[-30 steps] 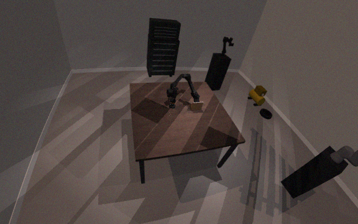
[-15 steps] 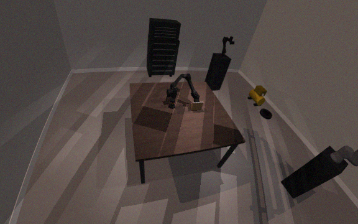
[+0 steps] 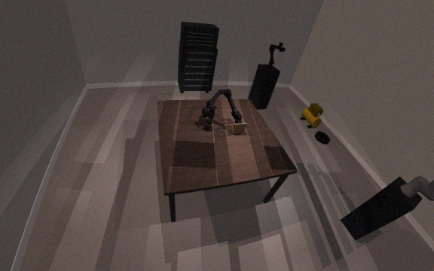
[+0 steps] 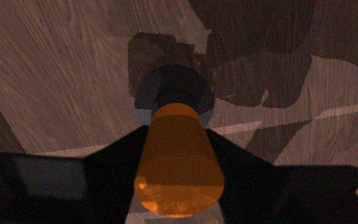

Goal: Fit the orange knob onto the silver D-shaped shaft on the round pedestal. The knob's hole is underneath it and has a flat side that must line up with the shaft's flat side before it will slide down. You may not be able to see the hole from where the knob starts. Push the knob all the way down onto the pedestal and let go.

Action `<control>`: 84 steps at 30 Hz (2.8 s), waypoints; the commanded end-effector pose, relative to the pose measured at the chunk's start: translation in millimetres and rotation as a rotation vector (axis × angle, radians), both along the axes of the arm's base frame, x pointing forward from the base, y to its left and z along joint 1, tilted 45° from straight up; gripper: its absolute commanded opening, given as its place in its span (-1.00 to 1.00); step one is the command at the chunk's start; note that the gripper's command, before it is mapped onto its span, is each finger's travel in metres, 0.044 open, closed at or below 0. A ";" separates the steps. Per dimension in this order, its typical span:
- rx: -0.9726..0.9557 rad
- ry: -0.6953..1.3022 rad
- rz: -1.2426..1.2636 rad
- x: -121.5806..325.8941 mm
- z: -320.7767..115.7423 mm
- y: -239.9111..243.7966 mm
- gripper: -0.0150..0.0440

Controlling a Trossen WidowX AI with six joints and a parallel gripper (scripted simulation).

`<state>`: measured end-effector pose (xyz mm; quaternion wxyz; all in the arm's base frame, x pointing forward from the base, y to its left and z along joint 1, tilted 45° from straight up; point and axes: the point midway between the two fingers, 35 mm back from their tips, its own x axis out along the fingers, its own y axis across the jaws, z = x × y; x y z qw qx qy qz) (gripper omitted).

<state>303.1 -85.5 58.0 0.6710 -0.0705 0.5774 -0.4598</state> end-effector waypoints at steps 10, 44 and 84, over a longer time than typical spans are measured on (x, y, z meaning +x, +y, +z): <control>-0.019 -0.151 -0.149 0.6 -0.8 -0.2 -0.49; -0.020 -0.158 -0.156 1.6 2.3 1.1 -0.49; -0.045 -0.359 -0.360 1.5 2.3 0.7 -0.49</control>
